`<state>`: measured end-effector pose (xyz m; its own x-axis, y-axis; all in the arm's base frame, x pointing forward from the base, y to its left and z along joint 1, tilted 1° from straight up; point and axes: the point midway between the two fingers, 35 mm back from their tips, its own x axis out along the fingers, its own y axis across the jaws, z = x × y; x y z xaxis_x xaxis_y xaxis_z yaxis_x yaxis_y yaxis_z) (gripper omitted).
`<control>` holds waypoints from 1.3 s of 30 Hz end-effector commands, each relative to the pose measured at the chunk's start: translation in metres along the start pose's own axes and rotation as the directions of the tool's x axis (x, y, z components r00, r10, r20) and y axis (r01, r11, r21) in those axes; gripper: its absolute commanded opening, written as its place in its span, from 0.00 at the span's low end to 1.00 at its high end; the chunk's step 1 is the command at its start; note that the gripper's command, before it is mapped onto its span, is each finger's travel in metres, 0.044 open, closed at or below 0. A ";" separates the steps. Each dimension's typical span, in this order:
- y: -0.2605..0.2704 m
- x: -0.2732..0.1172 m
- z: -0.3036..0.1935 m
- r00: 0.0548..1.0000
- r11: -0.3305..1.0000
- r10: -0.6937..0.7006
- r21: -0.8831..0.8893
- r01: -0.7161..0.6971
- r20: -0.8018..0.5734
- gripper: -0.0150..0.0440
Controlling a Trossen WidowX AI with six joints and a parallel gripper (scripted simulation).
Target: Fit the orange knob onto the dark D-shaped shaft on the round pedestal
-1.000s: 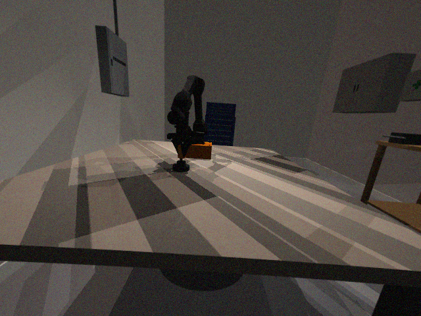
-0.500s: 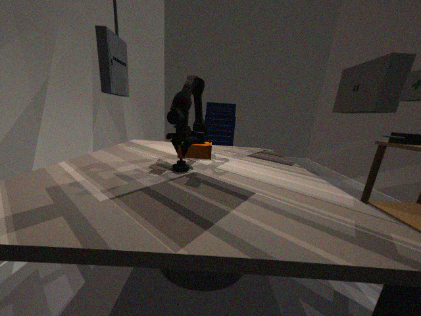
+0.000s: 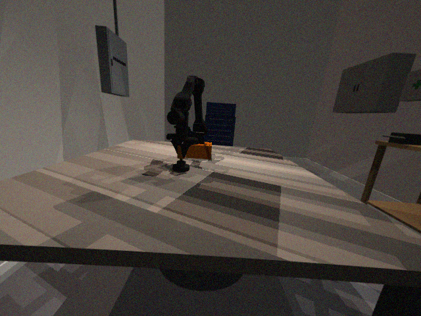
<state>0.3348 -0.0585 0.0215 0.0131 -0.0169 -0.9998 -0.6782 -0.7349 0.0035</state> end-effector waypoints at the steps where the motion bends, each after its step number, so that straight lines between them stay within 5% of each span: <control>1: 0.001 0.001 0.002 1.000 1.000 0.002 -0.003 -0.002 0.001 0.25; 18: 0.003 -0.005 0.004 1.000 1.000 0.002 -0.003 -0.002 0.001 0.25; 26: 0.001 -0.003 0.001 1.000 0.977 0.002 -0.211 -0.002 0.001 0.25; 39: -0.002 0.000 -0.003 1.000 0.977 0.002 -0.211 -0.002 0.001 0.25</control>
<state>0.3371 -0.0587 0.0219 0.0069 -0.0158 -0.9999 -0.5114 -0.8593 0.0101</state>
